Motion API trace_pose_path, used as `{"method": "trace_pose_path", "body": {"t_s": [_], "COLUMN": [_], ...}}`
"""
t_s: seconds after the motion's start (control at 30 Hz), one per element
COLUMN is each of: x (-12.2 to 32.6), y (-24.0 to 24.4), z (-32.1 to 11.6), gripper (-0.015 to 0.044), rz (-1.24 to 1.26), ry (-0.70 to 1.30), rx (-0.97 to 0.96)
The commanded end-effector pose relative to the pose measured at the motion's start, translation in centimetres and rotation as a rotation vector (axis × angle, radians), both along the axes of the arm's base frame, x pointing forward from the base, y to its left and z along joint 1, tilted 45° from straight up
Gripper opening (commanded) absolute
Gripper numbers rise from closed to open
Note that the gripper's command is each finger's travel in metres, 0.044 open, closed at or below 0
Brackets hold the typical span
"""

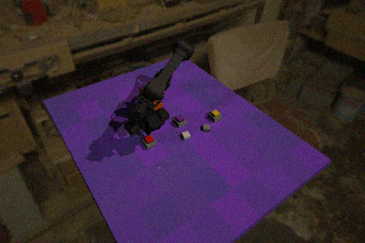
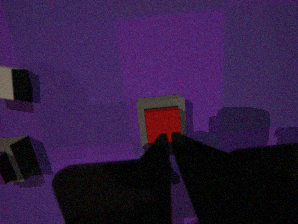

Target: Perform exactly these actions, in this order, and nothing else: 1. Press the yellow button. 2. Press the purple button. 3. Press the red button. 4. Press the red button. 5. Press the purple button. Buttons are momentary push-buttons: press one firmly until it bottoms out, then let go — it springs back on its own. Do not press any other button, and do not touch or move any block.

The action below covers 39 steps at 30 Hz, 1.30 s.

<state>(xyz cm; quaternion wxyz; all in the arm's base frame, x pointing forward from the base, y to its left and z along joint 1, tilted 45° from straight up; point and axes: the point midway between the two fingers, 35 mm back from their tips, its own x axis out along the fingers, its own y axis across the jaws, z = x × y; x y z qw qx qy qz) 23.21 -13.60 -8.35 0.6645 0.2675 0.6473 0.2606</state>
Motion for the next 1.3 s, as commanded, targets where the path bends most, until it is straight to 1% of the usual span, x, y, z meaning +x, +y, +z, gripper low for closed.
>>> {"method": "trace_pose_path", "body": {"t_s": [0.0, 0.53, 1.13, 1.27], "x": [0.0, 0.1, 0.1, 0.0], "y": [0.6, 2.4, 2.4, 0.1], "z": [-0.5, -2.2, -2.2, 0.0], "gripper": [0.002, 0.002, 0.002, 0.002], "rz": [-0.005, -0.005, -0.005, -0.004], "ry": [0.002, 0.001, 0.001, 0.002], "rx": [0.007, 0.008, 0.008, 0.006]}}
